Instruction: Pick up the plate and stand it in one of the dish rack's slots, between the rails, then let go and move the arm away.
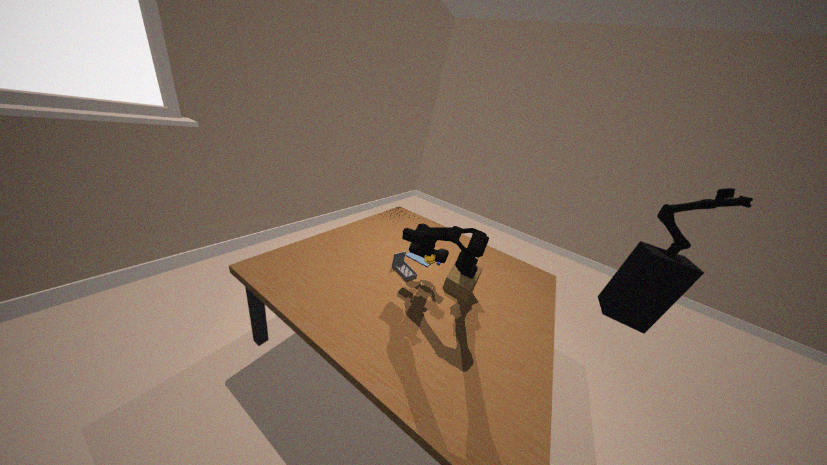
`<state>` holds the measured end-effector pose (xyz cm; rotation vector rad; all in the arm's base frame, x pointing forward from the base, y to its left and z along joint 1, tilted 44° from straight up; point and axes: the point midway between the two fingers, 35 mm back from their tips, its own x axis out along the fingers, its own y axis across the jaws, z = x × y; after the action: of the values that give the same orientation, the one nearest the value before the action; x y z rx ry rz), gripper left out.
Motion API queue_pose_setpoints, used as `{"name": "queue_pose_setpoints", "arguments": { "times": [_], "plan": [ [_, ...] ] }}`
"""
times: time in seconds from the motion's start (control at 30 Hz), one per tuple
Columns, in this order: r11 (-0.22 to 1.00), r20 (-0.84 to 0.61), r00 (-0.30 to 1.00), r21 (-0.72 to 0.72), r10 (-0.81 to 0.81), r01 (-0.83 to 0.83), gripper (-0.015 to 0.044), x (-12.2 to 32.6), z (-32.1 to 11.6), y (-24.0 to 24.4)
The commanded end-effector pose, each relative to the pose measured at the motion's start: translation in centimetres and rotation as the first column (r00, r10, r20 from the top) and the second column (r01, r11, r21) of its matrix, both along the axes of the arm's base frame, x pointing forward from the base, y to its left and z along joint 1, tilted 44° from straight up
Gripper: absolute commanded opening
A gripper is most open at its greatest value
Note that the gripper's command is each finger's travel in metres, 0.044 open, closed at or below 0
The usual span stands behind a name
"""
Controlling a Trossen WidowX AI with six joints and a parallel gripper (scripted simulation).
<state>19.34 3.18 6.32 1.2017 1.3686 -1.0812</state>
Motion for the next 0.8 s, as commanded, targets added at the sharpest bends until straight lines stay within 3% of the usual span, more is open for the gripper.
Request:
{"name": "queue_pose_setpoints", "arguments": {
  "times": [0.0,0.77],
  "plan": [
    [0.994,0.047,0.997,-0.093,0.058,-0.054,0.0,0.3,-1.0,0.0],
    [0.873,0.293,0.895,-0.454,0.337,-0.18,0.0,2.6,-2.8,1.7]
  ]
}}
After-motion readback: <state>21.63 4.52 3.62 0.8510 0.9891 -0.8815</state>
